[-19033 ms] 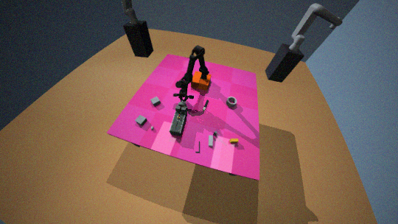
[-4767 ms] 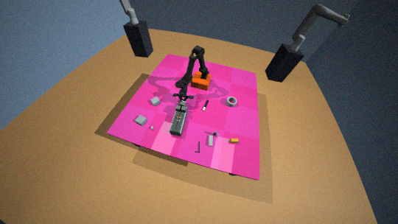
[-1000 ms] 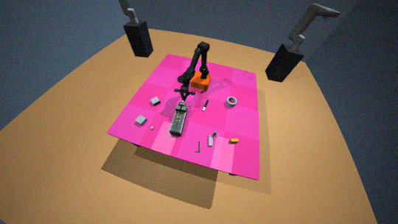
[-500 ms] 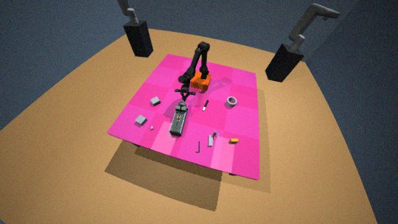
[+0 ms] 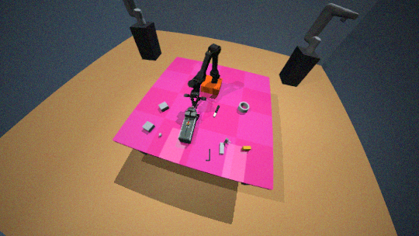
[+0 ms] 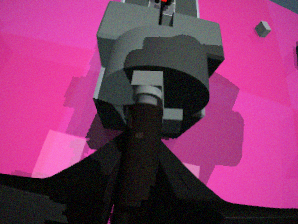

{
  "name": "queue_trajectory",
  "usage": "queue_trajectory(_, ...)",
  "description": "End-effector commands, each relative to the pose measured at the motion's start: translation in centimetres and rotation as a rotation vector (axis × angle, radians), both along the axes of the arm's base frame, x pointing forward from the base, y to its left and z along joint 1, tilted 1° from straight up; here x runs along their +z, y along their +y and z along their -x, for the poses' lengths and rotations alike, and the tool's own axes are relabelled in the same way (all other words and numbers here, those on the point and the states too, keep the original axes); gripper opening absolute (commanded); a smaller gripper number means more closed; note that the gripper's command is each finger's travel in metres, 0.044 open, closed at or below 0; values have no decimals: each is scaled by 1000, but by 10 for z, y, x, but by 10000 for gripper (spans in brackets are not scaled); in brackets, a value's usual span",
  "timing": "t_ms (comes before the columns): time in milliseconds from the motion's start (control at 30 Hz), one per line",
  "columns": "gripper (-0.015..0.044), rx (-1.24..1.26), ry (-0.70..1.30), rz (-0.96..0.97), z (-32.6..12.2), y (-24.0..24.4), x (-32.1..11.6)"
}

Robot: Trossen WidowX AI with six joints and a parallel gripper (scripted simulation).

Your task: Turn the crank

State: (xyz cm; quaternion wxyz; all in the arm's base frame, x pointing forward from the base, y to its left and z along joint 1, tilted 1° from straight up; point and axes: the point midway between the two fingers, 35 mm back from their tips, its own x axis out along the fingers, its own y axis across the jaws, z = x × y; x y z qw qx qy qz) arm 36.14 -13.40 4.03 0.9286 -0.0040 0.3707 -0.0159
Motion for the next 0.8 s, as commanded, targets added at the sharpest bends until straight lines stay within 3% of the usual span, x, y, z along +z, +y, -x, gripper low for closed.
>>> queue_trajectory(0, 0, 21, 3, -17, 0, 9, -2)
queue_trajectory(767, 0, 21, 3, -17, 0, 11, -5)
